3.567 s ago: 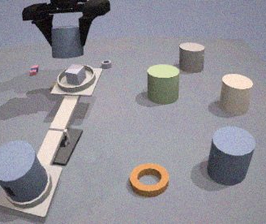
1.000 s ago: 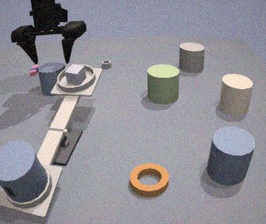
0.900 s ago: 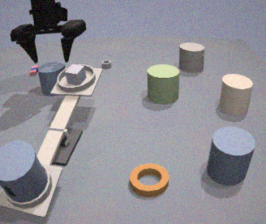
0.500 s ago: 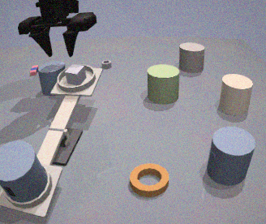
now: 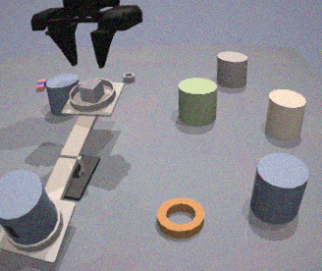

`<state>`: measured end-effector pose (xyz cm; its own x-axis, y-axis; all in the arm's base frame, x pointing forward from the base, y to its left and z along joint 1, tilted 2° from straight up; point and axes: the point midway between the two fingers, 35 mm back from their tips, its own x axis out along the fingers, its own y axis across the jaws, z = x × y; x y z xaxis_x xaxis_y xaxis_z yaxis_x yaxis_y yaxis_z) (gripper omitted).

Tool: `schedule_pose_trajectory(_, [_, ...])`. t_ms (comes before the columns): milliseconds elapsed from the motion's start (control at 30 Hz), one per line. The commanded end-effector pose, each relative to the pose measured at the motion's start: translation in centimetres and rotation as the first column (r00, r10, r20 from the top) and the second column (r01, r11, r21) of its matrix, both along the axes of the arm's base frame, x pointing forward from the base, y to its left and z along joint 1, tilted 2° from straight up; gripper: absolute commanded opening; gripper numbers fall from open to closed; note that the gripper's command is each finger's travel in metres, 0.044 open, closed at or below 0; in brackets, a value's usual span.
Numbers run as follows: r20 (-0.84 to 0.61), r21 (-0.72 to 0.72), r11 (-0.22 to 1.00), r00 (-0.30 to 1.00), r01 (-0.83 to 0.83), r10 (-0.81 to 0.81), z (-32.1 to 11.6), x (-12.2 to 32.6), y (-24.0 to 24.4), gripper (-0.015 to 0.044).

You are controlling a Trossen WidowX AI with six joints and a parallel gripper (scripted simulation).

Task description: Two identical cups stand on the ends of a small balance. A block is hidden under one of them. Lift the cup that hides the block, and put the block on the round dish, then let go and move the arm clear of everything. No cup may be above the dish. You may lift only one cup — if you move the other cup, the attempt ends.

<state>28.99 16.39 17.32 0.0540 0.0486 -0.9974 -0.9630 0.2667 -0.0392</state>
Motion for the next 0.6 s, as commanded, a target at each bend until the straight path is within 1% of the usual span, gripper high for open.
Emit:
schedule_pose_trajectory(0, [-0.001,-0.003,1.000,1.000,0.002,-0.002,-0.3,0.3,-0.3,0.0260])
schedule_pose_trajectory(567, [-0.001,-0.003,1.000,1.000,0.002,-0.002,-3.1,0.5,-0.2,0.0260])
